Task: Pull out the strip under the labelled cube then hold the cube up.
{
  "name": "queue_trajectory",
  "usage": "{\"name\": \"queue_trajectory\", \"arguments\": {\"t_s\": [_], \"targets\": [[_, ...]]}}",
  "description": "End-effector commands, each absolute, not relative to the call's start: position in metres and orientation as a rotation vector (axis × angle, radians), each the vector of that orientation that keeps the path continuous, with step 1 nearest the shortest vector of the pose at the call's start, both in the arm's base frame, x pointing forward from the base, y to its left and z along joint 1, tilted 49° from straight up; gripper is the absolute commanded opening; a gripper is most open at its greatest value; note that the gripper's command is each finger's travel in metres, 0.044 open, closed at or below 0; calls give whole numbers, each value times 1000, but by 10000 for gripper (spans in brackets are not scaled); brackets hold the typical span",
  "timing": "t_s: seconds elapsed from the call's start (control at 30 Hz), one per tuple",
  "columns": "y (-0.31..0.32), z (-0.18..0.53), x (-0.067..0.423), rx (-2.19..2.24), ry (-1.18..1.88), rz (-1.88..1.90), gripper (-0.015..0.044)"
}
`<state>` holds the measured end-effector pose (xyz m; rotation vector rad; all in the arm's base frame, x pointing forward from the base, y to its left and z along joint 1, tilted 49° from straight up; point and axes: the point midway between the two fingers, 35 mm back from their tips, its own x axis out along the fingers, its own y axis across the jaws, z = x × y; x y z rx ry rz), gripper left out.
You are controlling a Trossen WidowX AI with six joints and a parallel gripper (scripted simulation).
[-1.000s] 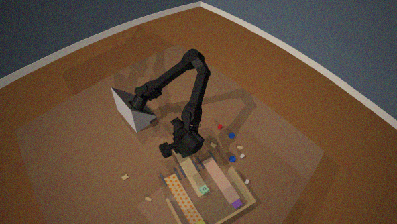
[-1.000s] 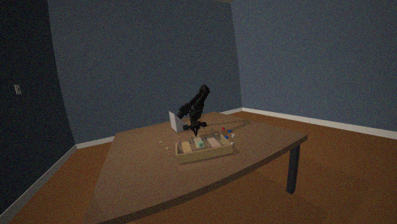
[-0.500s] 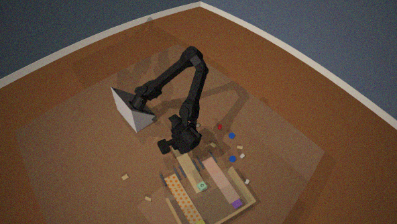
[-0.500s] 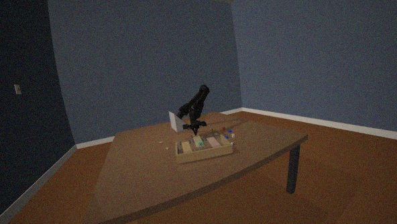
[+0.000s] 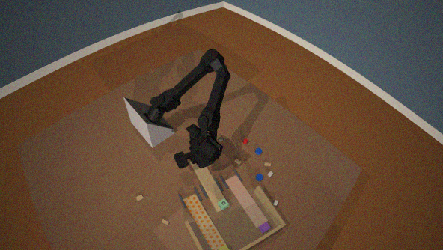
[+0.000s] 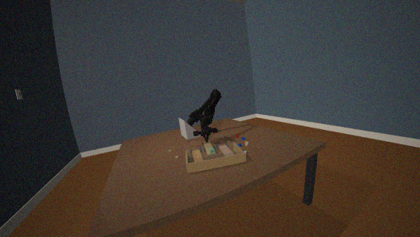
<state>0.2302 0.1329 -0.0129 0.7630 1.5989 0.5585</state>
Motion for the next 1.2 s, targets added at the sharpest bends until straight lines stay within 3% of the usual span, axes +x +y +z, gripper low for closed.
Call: {"name": "queue_trajectory", "arguments": {"t_s": [0.0,1.17], "targets": [[137,-16,213,770,1640,558,0],[138,-10,183,771,1642,558,0]]}}
